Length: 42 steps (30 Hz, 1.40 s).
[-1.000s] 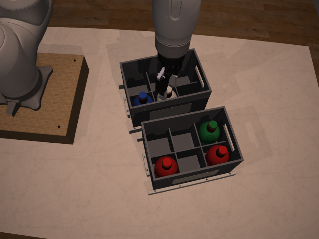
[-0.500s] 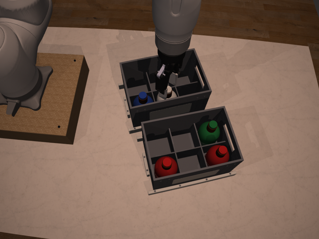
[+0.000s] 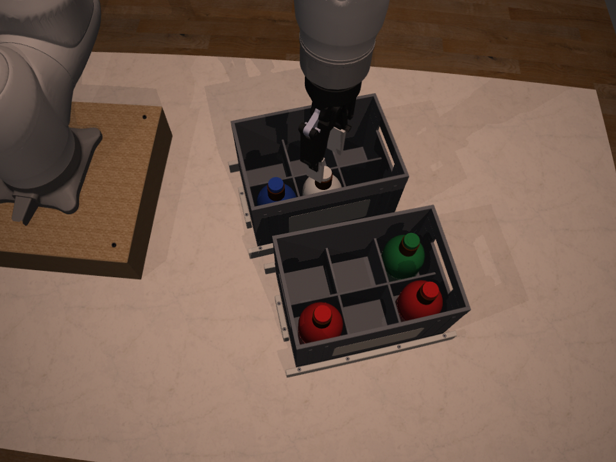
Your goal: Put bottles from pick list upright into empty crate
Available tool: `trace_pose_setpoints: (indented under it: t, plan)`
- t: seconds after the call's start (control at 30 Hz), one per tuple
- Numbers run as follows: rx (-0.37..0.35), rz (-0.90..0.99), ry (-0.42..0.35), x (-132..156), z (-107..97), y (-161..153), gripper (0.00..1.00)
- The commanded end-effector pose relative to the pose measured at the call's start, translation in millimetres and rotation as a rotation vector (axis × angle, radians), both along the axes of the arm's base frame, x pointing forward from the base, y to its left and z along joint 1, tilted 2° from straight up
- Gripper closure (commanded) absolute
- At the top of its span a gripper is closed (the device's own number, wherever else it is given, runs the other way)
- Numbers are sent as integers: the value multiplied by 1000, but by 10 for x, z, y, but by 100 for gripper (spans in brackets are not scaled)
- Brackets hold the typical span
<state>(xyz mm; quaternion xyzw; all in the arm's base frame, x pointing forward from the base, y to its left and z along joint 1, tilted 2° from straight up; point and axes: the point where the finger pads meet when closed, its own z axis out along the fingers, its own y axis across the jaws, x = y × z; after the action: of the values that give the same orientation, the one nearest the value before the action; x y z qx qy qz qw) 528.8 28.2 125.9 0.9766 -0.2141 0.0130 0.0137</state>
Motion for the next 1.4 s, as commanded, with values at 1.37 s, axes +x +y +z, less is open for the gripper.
trace_pose_setpoints:
  t: [1.37]
  plan:
    - [0,0,0,-8,387,13,62]
